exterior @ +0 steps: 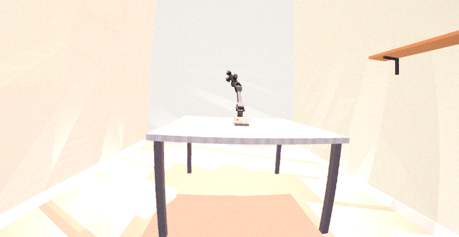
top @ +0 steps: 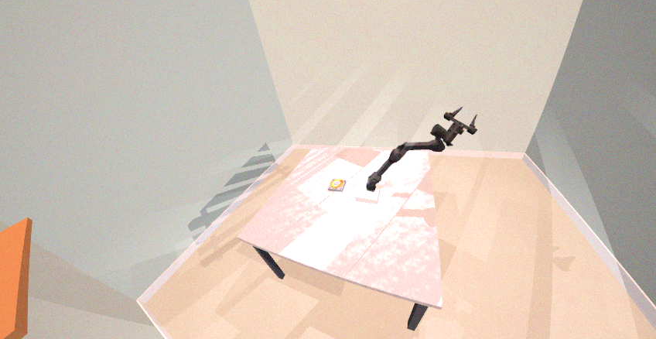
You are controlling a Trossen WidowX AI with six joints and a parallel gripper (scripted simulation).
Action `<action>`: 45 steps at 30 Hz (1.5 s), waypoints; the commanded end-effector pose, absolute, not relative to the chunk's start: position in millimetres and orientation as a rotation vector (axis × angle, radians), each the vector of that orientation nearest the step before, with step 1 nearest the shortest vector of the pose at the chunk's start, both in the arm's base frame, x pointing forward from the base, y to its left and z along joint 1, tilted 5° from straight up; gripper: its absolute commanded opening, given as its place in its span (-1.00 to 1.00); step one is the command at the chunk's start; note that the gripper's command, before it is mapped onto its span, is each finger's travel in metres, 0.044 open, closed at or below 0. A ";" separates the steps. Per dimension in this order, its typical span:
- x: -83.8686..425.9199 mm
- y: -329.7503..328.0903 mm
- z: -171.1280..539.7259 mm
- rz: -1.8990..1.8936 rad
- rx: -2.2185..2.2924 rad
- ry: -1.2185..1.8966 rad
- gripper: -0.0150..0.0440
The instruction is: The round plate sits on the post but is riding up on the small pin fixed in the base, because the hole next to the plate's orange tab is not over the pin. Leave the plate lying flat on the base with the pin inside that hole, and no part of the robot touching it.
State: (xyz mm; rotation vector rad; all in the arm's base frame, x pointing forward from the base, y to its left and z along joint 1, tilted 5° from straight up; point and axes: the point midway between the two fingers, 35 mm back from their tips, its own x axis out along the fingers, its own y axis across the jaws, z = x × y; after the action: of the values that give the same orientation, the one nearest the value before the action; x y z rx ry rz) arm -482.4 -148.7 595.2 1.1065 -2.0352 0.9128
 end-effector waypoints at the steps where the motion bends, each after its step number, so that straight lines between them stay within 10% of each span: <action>1: -482.4 -150.9 594.7 0.929 1.112 -2.036 0.78; 15: -409.0 -370.2 522.5 1.791 1.622 -2.109 -0.47; 31: -192.9 -535.9 417.6 2.641 2.117 -2.214 -0.49; 45: 43.0 -554.7 301.7 3.062 2.182 -2.807 -0.49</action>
State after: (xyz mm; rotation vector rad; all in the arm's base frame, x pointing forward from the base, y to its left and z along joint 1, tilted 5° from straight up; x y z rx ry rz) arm -9.0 -565.8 320.7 2.1974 -2.6435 3.0097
